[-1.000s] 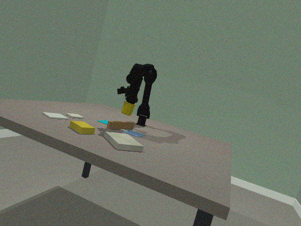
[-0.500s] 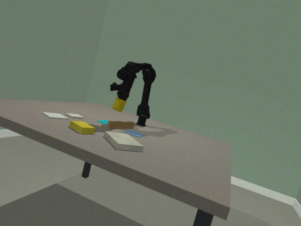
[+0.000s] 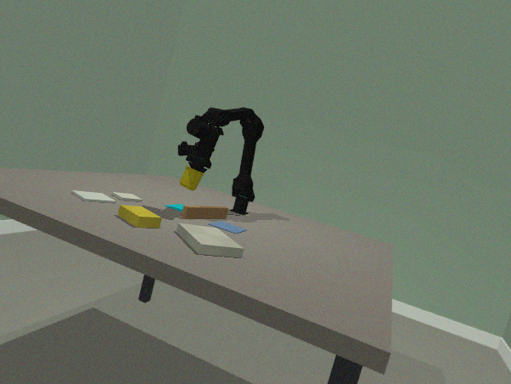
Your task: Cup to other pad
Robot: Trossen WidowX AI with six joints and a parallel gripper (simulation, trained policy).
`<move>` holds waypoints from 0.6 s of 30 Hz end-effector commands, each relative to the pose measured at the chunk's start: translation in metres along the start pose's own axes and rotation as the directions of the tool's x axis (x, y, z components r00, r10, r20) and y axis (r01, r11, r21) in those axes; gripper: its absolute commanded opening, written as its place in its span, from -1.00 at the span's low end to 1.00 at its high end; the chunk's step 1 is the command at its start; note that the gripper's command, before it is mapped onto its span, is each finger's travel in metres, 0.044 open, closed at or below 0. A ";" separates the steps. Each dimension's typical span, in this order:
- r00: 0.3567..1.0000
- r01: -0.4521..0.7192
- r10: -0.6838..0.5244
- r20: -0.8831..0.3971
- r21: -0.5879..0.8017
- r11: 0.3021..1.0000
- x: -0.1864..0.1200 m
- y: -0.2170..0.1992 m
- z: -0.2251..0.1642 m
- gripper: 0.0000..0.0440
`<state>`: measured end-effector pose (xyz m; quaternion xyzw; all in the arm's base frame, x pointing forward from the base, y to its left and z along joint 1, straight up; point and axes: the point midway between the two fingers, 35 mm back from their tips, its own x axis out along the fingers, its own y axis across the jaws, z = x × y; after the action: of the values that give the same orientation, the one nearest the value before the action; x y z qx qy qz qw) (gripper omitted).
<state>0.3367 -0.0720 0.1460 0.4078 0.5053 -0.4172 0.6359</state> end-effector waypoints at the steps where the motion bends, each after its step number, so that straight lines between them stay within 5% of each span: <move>1: 1.000 0.002 -0.002 0.006 0.010 1.000 0.004 -0.005 0.004 -1.00; 18: 1.000 0.014 -0.015 0.010 0.075 0.997 0.038 -0.036 0.009 -0.99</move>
<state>0.3146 -0.0957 0.1097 0.4257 0.4898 -0.4407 0.6202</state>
